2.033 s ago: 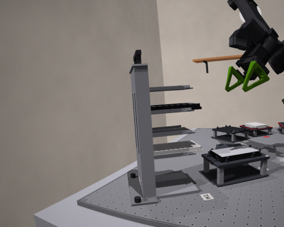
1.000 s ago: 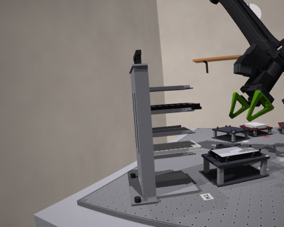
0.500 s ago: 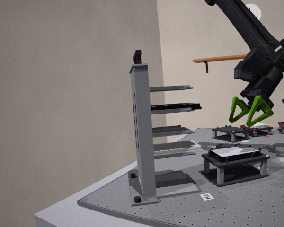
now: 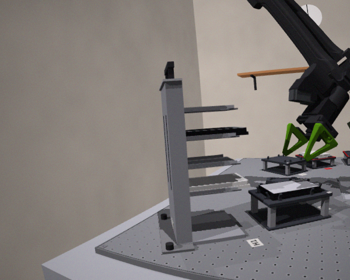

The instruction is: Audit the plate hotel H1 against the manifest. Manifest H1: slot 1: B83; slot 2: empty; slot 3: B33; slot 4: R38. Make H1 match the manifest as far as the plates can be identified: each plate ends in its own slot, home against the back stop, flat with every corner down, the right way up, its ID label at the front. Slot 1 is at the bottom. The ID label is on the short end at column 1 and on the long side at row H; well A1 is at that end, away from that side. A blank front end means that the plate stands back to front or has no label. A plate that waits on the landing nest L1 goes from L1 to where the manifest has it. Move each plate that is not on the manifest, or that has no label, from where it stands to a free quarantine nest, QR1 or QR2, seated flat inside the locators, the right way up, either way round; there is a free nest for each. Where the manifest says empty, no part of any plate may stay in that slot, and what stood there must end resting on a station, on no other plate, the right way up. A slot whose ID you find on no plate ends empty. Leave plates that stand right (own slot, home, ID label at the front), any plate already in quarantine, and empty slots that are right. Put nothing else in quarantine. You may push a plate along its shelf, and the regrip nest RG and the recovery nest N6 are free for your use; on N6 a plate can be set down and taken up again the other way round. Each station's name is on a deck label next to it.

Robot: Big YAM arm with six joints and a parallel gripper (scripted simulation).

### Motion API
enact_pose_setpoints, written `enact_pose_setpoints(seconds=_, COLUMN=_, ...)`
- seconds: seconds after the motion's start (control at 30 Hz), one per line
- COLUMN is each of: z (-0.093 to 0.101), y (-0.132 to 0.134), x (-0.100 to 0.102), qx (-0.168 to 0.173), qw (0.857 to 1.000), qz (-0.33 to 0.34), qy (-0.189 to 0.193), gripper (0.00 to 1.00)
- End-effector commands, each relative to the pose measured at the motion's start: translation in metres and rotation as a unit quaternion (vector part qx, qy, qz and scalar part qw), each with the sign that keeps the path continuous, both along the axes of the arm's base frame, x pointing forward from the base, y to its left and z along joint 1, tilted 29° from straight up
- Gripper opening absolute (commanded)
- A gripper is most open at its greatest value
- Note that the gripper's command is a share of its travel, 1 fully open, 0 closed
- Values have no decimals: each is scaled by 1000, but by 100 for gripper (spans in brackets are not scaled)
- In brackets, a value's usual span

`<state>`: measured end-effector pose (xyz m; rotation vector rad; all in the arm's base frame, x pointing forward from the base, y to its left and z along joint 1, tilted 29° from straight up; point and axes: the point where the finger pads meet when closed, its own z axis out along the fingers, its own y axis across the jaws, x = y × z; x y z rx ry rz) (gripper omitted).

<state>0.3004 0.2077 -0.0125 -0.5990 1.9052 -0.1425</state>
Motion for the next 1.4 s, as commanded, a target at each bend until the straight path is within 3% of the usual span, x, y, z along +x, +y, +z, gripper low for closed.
enact_pose_setpoints(seconds=0.0, z=-5, y=-3, x=8, qx=-2, qw=1000, qz=-2, qy=-8, gripper=100)
enact_pose_setpoints(seconds=0.23, z=-24, y=-8, x=17, qx=-2, qw=1000, qz=-2, qy=-8, gripper=100)
enact_pose_setpoints(seconds=0.3, z=-27, y=-15, x=7, qx=-10, qw=1000, qz=0, qy=-2, gripper=100)
enact_pose_setpoints(seconds=0.5, z=-29, y=-9, x=6, qx=-5, qw=1000, qz=6, qy=-7, gripper=100)
enact_pose_setpoints(seconds=1.2, z=-46, y=-29, x=-16, qx=-8, qw=1000, qz=4, qy=2, gripper=100)
enact_pose_setpoints(seconds=1.37, z=-50, y=-28, x=-7, qx=0, qw=1000, qz=-2, qy=-6, gripper=100)
